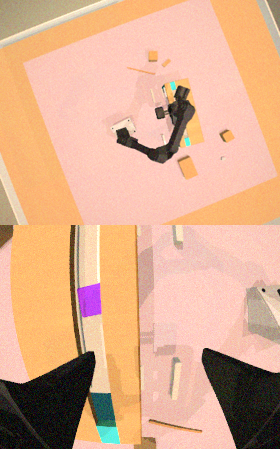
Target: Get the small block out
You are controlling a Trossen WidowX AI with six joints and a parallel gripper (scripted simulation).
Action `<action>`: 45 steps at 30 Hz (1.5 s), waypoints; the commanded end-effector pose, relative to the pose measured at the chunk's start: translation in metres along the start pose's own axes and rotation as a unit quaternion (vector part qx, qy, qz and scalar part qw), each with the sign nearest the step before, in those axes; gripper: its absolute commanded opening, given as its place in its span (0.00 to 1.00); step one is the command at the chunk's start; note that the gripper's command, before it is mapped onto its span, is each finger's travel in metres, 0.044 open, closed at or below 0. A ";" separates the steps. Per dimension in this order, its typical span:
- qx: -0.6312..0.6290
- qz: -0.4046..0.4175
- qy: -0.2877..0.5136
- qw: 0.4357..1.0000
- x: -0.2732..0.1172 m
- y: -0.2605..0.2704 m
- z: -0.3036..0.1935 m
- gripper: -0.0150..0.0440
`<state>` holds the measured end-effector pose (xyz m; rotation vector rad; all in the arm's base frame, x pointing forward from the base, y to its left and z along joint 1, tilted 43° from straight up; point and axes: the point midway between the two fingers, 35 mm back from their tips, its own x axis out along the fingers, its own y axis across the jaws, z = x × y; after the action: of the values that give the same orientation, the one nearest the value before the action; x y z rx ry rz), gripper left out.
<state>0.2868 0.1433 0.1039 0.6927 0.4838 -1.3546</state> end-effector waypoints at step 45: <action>-0.003 -0.002 -0.010 1.000 0.075 0.006 -0.001 0.93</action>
<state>0.3049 0.0944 0.0555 0.6790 0.4756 -1.3668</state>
